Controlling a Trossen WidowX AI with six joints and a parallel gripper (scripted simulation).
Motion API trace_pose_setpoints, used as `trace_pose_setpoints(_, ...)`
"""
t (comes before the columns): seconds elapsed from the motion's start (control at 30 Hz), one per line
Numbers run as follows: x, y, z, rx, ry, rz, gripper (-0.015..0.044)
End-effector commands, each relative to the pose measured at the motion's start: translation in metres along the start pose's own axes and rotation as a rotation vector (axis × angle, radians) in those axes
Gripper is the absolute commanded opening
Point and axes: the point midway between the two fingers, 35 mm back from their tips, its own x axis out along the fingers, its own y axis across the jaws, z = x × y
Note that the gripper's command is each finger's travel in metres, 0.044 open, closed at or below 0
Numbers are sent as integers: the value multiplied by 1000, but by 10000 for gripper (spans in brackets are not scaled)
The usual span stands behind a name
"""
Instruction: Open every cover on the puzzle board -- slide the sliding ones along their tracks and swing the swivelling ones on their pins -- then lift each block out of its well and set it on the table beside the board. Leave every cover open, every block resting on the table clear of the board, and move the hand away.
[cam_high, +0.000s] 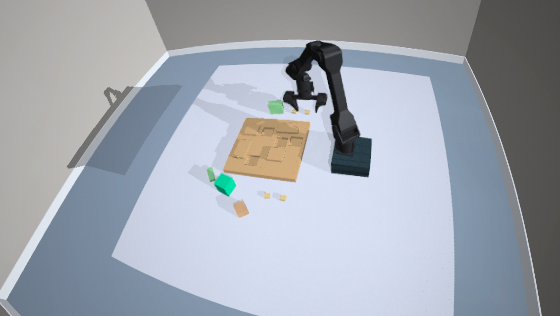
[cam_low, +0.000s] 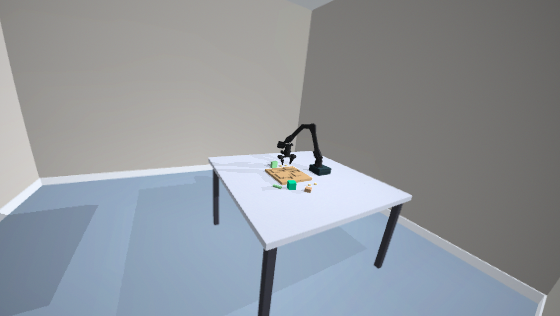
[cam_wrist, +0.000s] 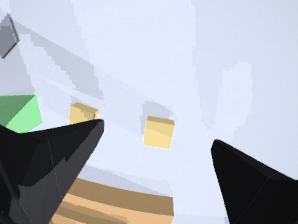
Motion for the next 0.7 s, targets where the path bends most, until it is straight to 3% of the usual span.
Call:
trace_pose_setpoints(0.0,-11,1,2,0,-4,3,440)
trace_pose_setpoints(0.67,-73,0,0,-4,-5,1,440)
